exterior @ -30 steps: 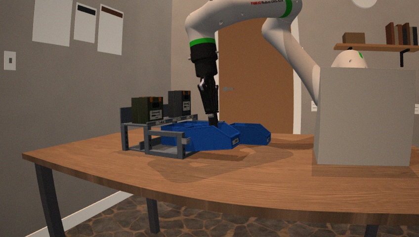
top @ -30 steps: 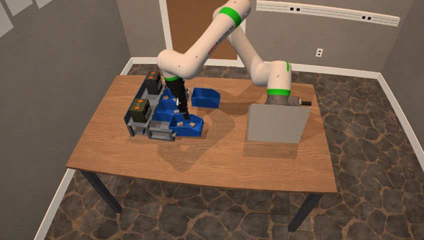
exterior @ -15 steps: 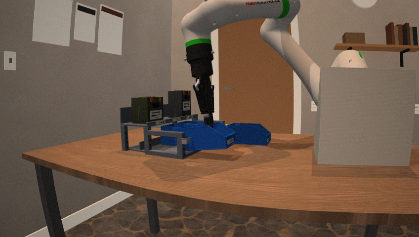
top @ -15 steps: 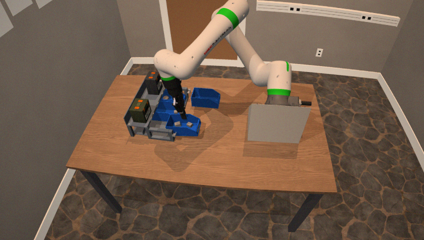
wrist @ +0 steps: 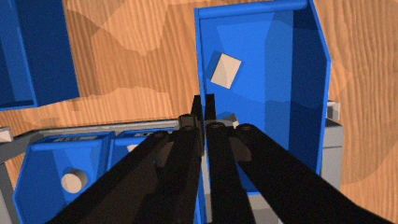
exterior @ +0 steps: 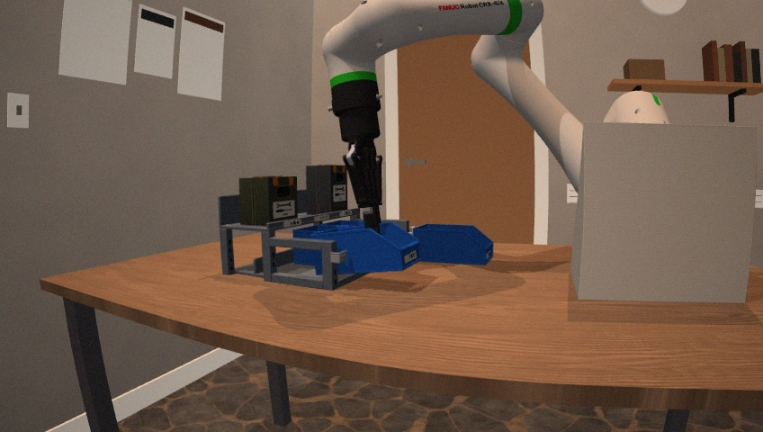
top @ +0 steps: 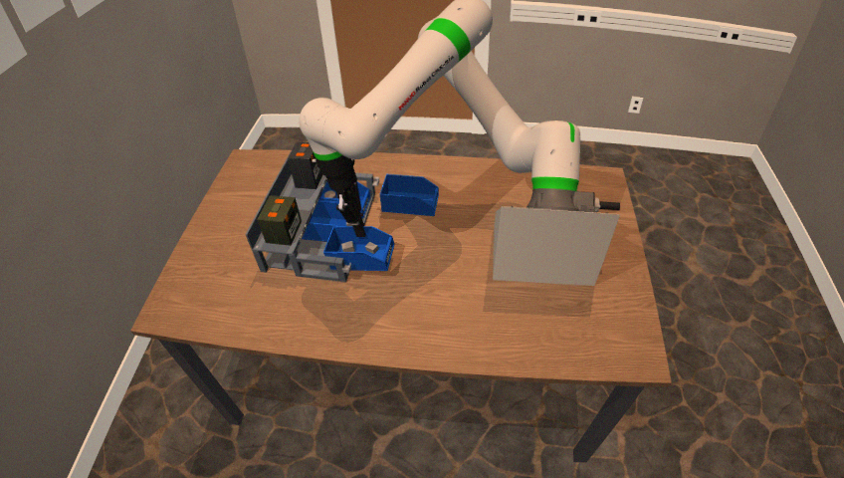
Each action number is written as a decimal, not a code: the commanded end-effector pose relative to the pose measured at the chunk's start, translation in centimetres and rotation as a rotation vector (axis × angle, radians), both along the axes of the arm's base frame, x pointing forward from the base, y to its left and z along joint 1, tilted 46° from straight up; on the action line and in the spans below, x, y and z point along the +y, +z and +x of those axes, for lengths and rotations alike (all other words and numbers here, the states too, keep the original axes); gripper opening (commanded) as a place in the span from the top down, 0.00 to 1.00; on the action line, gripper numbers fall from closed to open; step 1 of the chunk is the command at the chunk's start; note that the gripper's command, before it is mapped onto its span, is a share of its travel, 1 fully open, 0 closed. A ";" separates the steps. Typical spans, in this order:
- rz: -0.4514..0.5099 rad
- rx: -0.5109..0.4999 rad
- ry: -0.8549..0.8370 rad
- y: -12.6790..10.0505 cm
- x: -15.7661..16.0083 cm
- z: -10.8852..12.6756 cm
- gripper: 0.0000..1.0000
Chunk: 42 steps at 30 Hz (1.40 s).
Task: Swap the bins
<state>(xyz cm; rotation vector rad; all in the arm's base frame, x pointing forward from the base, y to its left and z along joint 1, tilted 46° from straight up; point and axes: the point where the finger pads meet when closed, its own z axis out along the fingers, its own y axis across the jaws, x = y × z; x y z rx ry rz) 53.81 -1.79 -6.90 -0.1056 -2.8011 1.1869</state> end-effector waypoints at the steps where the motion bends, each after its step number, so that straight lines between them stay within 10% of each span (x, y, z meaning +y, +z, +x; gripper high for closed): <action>1: 0.001 -0.001 0.001 0.1 0.1 0.2 0.90; 42: 0.001 -0.001 0.001 0.1 0.1 2.9 0.90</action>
